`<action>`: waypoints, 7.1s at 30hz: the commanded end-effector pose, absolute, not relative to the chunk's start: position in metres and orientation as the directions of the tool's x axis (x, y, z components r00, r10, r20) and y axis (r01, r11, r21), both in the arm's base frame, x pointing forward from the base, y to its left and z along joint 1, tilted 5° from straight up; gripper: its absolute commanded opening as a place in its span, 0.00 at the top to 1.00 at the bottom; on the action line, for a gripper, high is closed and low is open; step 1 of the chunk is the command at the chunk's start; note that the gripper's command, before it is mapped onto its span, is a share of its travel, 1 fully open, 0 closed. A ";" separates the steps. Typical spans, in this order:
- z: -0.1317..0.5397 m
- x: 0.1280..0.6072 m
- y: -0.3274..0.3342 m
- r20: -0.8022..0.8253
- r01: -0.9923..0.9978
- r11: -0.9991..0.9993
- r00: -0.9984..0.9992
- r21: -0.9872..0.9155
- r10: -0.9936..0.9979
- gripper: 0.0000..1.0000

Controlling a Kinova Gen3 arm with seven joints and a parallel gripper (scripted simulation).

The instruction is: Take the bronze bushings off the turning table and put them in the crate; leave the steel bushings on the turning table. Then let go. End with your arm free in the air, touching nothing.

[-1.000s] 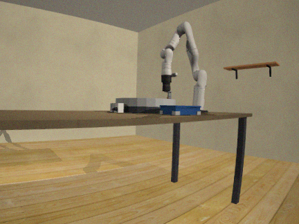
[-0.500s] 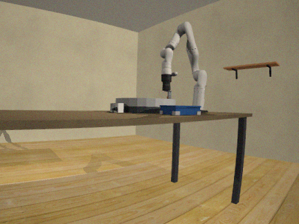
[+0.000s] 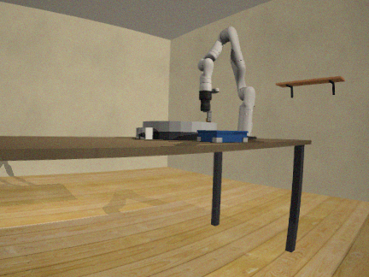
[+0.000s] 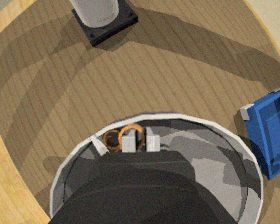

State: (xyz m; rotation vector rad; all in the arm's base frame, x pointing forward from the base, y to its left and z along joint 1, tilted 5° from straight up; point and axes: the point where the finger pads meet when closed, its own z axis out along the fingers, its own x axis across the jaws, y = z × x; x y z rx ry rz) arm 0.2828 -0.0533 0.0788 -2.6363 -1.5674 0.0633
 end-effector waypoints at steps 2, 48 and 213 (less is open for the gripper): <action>0.092 0.285 -0.054 0.004 0.876 -0.476 0.478 -0.080 0.878 1.00; 0.125 0.310 -0.011 0.004 0.876 -0.476 0.478 -0.080 0.878 1.00; 0.026 0.420 0.216 0.006 0.876 -0.477 0.478 -0.078 0.878 1.00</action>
